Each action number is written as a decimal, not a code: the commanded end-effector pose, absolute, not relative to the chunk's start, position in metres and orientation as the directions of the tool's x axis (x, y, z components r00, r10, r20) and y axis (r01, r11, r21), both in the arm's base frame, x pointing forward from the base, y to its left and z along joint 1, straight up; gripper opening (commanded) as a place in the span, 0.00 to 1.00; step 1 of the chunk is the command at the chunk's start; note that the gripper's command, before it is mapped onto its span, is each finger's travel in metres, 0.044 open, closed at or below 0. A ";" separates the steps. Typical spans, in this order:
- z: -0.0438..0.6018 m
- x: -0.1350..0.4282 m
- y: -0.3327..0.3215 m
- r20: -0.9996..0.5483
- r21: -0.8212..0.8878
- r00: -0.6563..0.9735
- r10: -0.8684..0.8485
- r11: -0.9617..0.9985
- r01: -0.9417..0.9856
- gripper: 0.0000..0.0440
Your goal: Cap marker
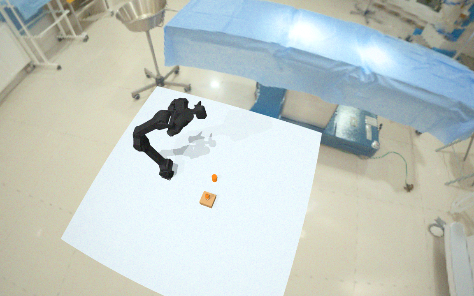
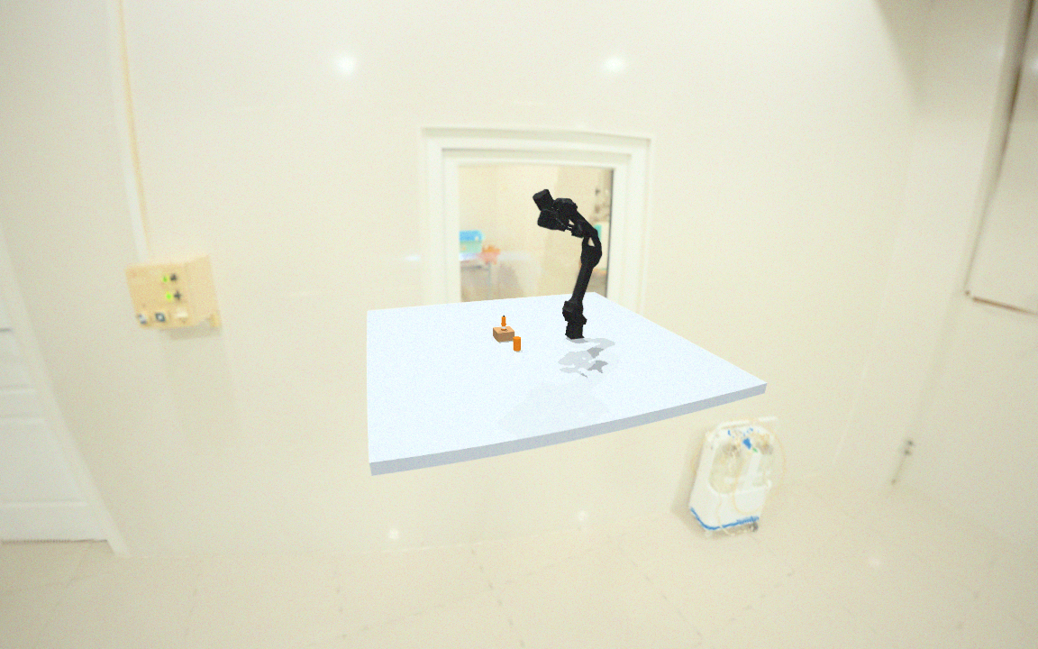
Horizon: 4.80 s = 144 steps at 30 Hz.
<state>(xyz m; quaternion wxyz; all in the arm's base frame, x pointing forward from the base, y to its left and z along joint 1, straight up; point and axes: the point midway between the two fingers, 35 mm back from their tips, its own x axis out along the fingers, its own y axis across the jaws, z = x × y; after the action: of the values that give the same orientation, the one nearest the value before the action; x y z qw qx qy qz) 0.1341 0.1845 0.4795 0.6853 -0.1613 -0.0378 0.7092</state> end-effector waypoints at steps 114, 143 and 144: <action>0.212 0.303 0.069 -0.916 0.060 -0.036 0.398 0.048 -0.997 0.72; 0.149 0.301 0.052 -0.969 0.186 -0.191 0.158 -0.046 -0.981 0.71; 0.147 0.301 0.052 -0.969 0.190 -0.195 0.151 -0.051 -0.981 0.71</action>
<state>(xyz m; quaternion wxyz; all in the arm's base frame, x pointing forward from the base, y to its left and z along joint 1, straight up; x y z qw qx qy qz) 0.3028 0.0528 0.1569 0.4953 -0.4114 0.4899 0.5877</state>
